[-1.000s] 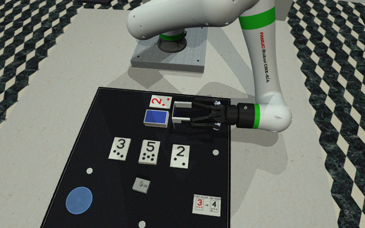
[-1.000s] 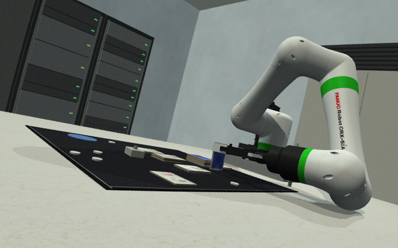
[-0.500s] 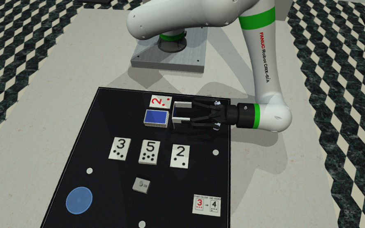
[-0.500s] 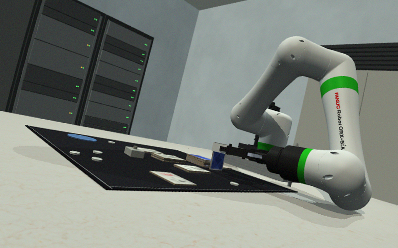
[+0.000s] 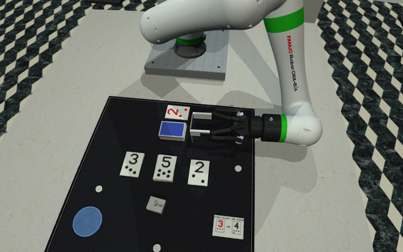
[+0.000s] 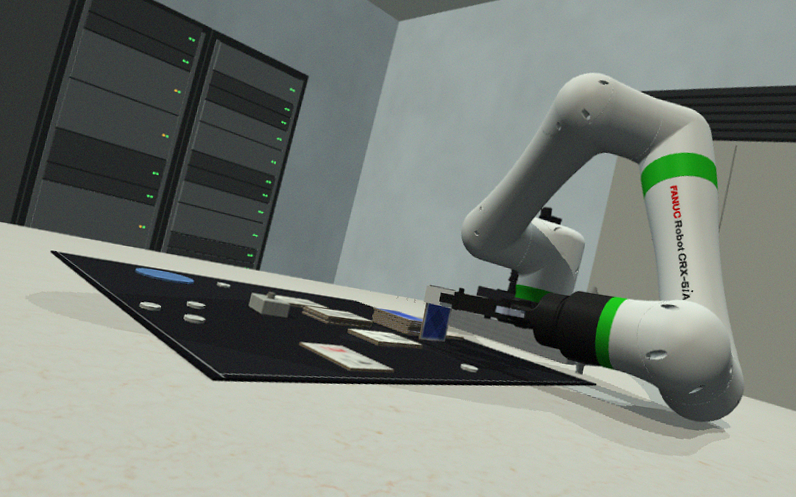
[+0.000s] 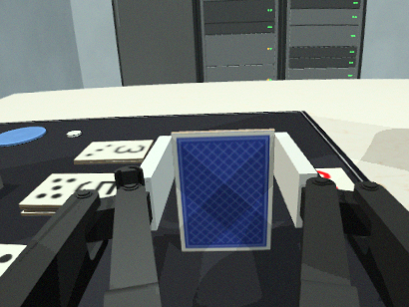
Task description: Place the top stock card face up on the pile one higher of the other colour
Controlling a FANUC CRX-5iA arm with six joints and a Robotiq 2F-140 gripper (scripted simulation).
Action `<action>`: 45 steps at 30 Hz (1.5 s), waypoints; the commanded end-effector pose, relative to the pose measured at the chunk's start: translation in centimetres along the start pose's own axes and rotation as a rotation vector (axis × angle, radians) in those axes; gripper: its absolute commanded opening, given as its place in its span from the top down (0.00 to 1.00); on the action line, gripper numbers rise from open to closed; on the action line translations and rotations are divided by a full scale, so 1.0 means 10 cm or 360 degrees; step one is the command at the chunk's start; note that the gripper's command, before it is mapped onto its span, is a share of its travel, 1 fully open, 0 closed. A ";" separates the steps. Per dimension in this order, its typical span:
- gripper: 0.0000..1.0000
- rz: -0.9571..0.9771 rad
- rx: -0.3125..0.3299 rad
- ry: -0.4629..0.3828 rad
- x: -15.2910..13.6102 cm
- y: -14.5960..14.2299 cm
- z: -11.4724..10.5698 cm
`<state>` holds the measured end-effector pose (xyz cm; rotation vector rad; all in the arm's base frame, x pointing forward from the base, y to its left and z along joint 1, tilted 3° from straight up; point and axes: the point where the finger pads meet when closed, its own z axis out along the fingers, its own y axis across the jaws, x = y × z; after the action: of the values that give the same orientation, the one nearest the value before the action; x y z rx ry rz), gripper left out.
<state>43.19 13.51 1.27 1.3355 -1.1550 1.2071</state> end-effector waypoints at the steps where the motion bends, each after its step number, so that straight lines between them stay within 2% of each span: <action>1: 0.57 -0.0004 0.0000 0.0006 -0.02 0.00 0.00; 45: 0.57 -0.0005 0.0000 0.0006 -0.05 0.00 -0.20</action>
<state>43.09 15.53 1.25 1.3374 -1.1615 1.2059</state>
